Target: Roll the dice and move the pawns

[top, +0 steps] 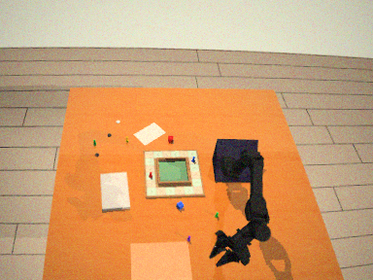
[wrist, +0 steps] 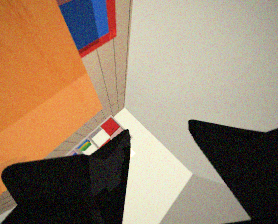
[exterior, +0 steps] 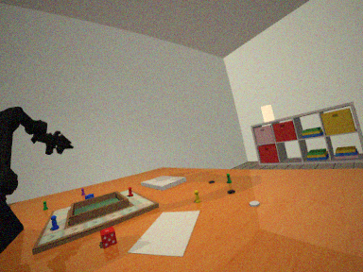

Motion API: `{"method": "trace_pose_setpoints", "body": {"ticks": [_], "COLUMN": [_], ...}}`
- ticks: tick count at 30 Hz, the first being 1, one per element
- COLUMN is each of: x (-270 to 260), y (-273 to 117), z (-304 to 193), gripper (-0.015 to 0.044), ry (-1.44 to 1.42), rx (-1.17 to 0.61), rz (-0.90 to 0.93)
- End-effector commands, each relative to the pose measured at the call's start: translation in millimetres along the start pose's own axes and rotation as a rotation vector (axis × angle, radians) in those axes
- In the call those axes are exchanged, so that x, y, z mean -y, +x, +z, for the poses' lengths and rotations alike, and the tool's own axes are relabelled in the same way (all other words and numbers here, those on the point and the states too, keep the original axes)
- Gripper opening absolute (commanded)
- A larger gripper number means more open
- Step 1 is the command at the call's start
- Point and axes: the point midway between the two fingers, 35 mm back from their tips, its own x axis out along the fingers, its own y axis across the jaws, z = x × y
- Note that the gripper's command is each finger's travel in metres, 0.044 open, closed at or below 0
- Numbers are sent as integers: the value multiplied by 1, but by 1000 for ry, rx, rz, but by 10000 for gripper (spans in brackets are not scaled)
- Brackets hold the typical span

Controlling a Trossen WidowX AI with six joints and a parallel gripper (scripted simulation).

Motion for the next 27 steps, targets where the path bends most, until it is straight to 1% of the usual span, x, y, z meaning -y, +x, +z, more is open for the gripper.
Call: {"method": "trace_pose_setpoints", "body": {"ticks": [1, 3, 9, 15, 20, 27], "x": [-32, -48, -119, -194, -259, -346], "y": [34, 46, 100, 137, 155, 162], "z": [9, 11, 5, -24, -61, -116], "gripper": [275, 275, 275, 275, 275, 275], "ry": [-46, -29, -57, -59, -28, 76], "rx": [-25, -33, -73, -129, -187, -267], "rz": [76, 110, 288, 471, 632, 830]}}
